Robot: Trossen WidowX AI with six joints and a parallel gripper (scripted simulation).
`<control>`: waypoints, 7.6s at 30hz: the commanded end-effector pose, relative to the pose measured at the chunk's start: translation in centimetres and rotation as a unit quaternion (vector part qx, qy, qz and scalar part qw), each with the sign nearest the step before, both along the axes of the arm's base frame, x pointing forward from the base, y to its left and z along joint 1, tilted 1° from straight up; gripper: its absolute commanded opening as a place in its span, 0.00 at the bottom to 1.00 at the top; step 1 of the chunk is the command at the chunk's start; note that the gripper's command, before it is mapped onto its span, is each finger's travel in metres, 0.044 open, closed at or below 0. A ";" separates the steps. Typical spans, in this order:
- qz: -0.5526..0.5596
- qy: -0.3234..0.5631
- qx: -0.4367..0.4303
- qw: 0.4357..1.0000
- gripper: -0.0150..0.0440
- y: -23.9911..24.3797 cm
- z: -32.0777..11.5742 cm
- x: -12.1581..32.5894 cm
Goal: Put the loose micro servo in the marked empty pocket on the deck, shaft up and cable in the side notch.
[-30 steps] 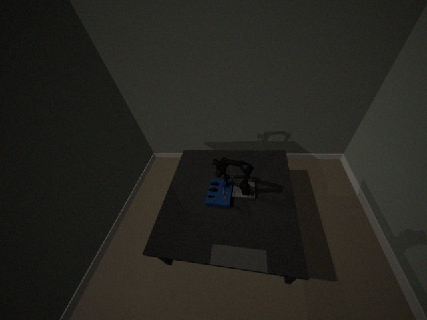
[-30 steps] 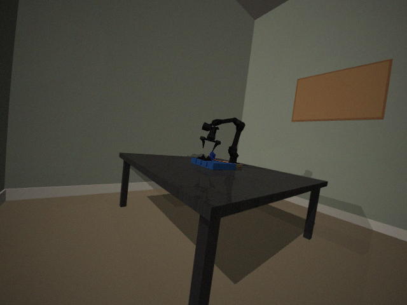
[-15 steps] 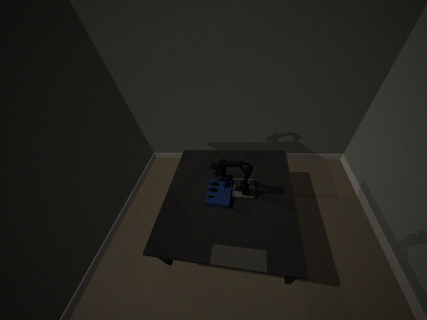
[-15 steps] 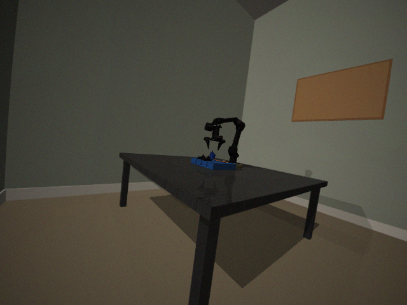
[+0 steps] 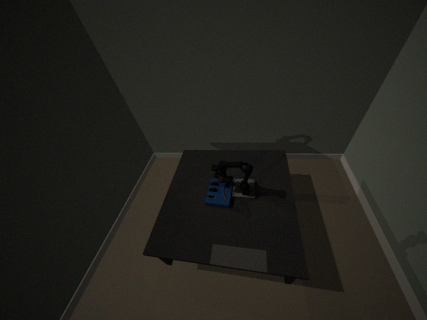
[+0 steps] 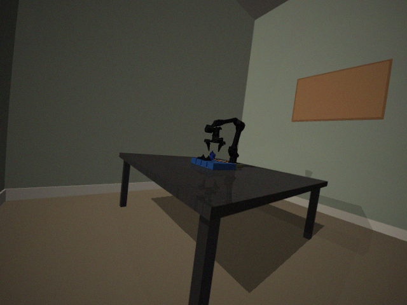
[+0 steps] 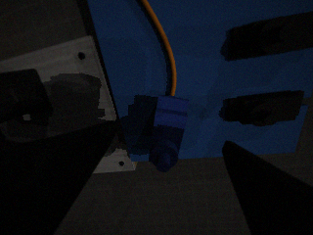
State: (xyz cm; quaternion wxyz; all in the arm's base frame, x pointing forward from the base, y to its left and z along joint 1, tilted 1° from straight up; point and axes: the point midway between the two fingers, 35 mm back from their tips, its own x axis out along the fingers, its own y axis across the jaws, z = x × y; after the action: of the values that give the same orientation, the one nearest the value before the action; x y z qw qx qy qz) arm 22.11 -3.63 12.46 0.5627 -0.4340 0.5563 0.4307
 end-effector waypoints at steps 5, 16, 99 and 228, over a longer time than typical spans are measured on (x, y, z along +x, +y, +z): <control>0.003 0.001 -0.002 1.000 1.00 -0.1 -1.0 0.0; 0.003 0.001 -0.002 1.000 1.00 -0.1 -2.7 0.0; 0.003 0.000 0.003 1.000 0.25 11.5 0.3 1.4; -0.596 0.000 0.012 0.803 0.25 14.4 -2.2 12.4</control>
State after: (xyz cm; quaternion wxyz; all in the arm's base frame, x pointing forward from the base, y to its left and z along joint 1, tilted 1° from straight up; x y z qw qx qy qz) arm 34.46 10.79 10.58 0.7130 -0.0092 0.7009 0.0158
